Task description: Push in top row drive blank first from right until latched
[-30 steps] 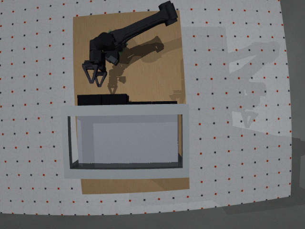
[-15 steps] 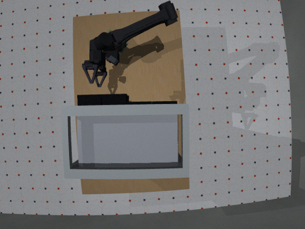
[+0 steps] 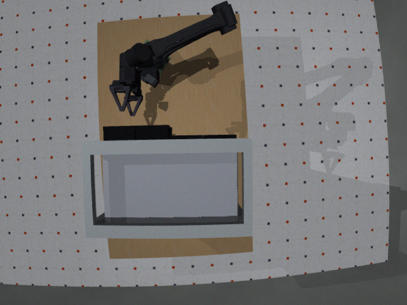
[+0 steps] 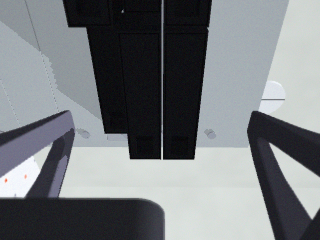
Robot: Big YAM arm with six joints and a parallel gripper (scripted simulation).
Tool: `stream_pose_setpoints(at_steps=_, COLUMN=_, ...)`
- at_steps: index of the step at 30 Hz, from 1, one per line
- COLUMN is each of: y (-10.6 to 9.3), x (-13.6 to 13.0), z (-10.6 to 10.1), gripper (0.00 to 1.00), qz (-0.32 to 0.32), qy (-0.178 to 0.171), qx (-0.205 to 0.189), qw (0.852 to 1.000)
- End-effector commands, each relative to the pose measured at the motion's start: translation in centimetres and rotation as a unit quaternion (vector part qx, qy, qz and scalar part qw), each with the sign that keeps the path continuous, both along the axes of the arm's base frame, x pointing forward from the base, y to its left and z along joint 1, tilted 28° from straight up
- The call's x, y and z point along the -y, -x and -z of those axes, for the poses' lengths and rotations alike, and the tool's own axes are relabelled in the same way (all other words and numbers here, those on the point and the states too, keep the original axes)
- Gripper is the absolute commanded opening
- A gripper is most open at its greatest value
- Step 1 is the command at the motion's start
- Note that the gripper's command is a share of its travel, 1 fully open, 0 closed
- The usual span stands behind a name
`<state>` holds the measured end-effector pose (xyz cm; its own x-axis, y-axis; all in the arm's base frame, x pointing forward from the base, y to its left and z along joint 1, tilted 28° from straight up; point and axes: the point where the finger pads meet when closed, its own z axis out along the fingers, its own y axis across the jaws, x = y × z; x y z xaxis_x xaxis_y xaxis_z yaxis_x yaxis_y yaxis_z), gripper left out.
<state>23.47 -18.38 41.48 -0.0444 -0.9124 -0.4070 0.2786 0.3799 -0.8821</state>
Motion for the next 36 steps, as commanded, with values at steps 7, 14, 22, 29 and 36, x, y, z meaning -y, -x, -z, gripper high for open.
stream_pose_setpoints(at_steps=7, y=0.34, x=-0.45, z=-1.07, gripper=1.0, qz=0.0, qy=0.012, qx=0.009, qw=1.0)
stream_pose_setpoints(at_steps=14, y=0.34, x=-0.45, z=-1.07, gripper=1.0, qz=0.0, qy=0.012, qx=0.009, qw=1.0)
stream_pose_setpoints(at_steps=22, y=0.34, x=-0.45, z=-1.07, gripper=0.0, qz=0.0, qy=0.012, qx=0.009, qw=1.0)
stream_pose_setpoints(at_steps=29, y=0.34, x=-0.45, z=-1.07, gripper=0.0, qz=0.0, qy=0.012, qx=0.009, qw=1.0)
stream_pose_setpoints(at_steps=36, y=0.34, x=-0.45, z=-1.07, gripper=0.0, qz=0.0, qy=0.012, qx=0.009, qw=1.0)
